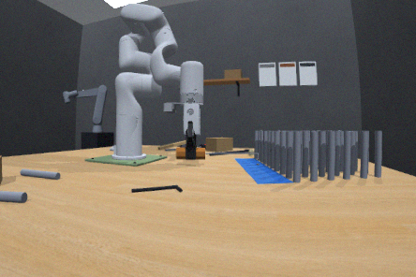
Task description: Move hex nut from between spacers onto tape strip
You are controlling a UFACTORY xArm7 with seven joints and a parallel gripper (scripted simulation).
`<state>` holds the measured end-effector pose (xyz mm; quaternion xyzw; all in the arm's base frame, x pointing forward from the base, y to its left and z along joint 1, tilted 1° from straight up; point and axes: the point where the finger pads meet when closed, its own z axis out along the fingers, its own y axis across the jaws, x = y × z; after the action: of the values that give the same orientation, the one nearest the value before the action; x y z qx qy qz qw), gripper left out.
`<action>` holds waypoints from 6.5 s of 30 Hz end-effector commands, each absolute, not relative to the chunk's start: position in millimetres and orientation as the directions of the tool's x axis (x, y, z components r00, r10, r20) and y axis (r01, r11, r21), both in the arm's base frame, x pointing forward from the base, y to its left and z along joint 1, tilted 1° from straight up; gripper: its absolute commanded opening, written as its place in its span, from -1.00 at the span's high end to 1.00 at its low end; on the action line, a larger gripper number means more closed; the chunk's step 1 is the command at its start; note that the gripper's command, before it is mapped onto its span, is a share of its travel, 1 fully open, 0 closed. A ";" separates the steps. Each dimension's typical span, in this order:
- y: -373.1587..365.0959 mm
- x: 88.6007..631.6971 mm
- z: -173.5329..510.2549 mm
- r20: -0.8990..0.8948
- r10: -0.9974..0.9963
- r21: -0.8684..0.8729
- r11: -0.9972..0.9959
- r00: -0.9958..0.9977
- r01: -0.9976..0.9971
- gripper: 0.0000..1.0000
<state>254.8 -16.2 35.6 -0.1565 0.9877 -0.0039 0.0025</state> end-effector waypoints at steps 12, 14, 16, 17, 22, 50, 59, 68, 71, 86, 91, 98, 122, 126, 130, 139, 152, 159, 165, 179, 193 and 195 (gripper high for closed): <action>-34.6 262.1 36.6 -0.006 -0.309 -0.010 0.951 -0.951 -0.309 1.00; -38.1 263.2 36.7 -0.006 -0.309 -0.010 0.951 -0.951 -0.309 1.00; -39.9 263.8 36.7 -0.006 -0.309 -0.010 0.951 -0.951 -0.309 1.00; -39.9 263.8 36.7 -0.006 -0.309 -0.010 0.951 -0.951 -0.309 1.00; -48.7 266.6 36.8 -0.006 -0.309 -0.010 0.951 -0.951 -0.309 1.00; -69.9 273.4 37.2 -0.006 -0.309 -0.010 0.951 -0.951 -0.309 1.00; -69.9 273.4 36.8 -0.006 -0.309 -0.010 0.951 -0.951 -0.309 1.00; -70.0 273.4 32.9 -0.006 -0.309 -0.010 0.951 -0.951 -0.309 1.00; -70.0 273.5 30.0 -0.006 -0.309 -0.010 0.951 -0.951 -0.309 1.00; -70.1 273.6 21.3 -0.006 -0.309 -0.010 0.951 -0.951 -0.309 1.00; -70.1 273.6 21.2 -0.006 -0.309 -0.010 0.951 -0.951 -0.309 1.00; -70.1 273.6 21.2 -0.006 -0.309 -0.010 0.951 -0.951 -0.309 1.00; -70.1 273.6 21.2 -0.006 -0.309 -0.010 0.951 -0.951 -0.309 -0.29; -70.1 273.6 21.2 -0.006 -0.309 -0.010 0.951 -0.951 -0.309 -0.29; -70.1 273.6 21.2 -0.006 -0.309 -0.010 0.951 -0.951 -0.309 -0.29; -70.1 273.6 21.4 -0.006 -0.309 -0.010 0.951 -0.951 -0.309 -0.29; -69.9 273.4 38.9 -0.006 -0.309 -0.010 0.951 -0.951 -0.309 -0.29; -69.6 273.2 59.8 -0.006 -0.309 -0.010 0.951 -0.951 -0.309 -0.29; -69.3 273.0 84.5 -0.006 -0.309 -0.010 0.951 -0.951 -0.309 -0.29; -68.9 272.6 118.8 -0.006 -0.309 -0.010 0.951 -0.951 -0.309 -0.29; -68.9 272.6 121.1 -0.006 -0.309 -0.010 0.951 -0.951 -0.309 -0.29; -68.9 272.6 121.1 -0.006 -0.309 -0.010 0.951 -0.951 -0.309 -0.29</action>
<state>271.3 -68.6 119.8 -0.1564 0.9877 -0.0034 0.0022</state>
